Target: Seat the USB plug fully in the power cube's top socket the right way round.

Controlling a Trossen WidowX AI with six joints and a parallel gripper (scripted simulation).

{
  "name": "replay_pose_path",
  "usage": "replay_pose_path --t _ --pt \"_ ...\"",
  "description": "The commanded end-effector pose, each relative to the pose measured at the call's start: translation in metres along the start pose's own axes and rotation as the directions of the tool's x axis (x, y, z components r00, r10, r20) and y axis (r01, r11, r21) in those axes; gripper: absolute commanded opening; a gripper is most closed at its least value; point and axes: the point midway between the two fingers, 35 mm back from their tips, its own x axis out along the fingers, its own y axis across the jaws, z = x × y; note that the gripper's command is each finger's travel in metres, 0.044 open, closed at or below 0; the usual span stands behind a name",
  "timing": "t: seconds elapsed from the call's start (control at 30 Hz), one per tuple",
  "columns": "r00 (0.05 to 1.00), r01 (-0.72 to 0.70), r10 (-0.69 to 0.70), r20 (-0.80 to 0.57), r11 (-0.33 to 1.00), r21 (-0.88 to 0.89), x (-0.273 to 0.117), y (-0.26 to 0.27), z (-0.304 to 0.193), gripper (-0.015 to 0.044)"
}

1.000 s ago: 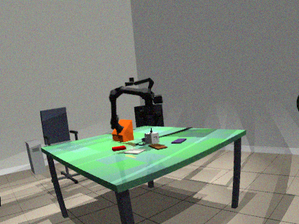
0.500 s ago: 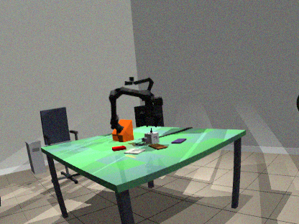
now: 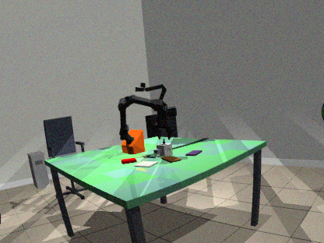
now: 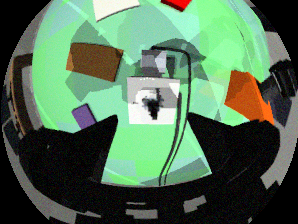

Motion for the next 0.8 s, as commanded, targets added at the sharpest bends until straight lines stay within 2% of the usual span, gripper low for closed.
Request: replay_pose_path --t 0.0,0.5,0.6,0.77 --pt "1.000 0.000 0.000 0.000 1.000 0.000 0.0000 0.0000 0.0000 0.0414" --pt "1.000 0.000 0.000 0.000 1.000 0.000 0.0000 0.0000 0.0000 0.0020" --pt "1.000 0.000 0.000 0.000 1.000 0.000 0.0000 0.0000 0.0000 0.0000" --pt "1.000 0.000 0.000 0.000 1.000 0.000 0.0000 0.0000 0.0000 0.0000"
